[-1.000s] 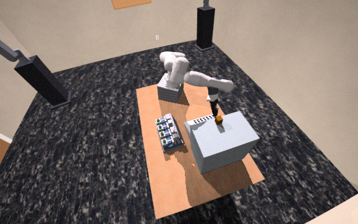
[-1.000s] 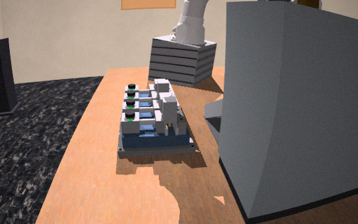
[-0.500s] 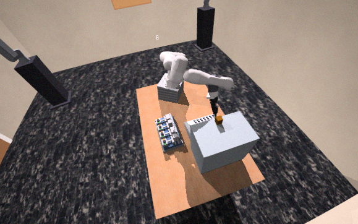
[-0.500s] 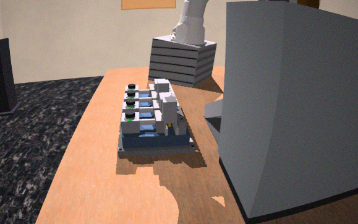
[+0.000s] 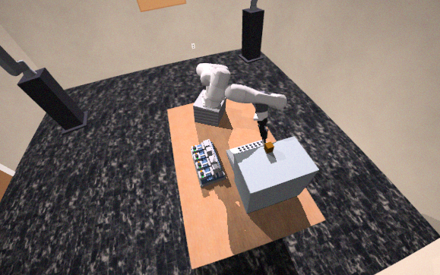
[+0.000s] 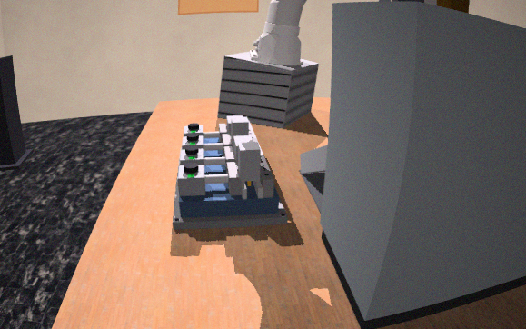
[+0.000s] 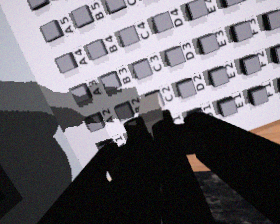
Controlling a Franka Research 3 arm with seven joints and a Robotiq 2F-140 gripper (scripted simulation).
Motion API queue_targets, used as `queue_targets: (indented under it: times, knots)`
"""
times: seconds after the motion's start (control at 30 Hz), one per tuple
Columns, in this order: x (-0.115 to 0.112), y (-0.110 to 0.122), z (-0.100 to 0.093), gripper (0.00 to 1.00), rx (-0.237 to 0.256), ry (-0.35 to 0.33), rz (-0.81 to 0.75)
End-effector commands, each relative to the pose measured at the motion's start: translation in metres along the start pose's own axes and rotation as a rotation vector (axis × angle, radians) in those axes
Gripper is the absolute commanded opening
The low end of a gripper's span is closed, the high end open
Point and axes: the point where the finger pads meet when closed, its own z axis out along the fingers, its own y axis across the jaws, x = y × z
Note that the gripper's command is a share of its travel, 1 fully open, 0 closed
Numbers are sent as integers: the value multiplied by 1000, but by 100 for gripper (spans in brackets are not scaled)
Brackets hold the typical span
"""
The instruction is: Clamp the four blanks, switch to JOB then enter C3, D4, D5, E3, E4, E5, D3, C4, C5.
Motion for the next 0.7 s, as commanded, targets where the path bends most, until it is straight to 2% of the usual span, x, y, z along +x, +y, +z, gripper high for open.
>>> queue_targets:
  times: [0.0,0.23,0.67]
  knots:
    - [6,-6,-1,0,1,1,1]
    - [31,-31,-1,0,1,1,1]
    - [33,-33,3,0,1,1,1]
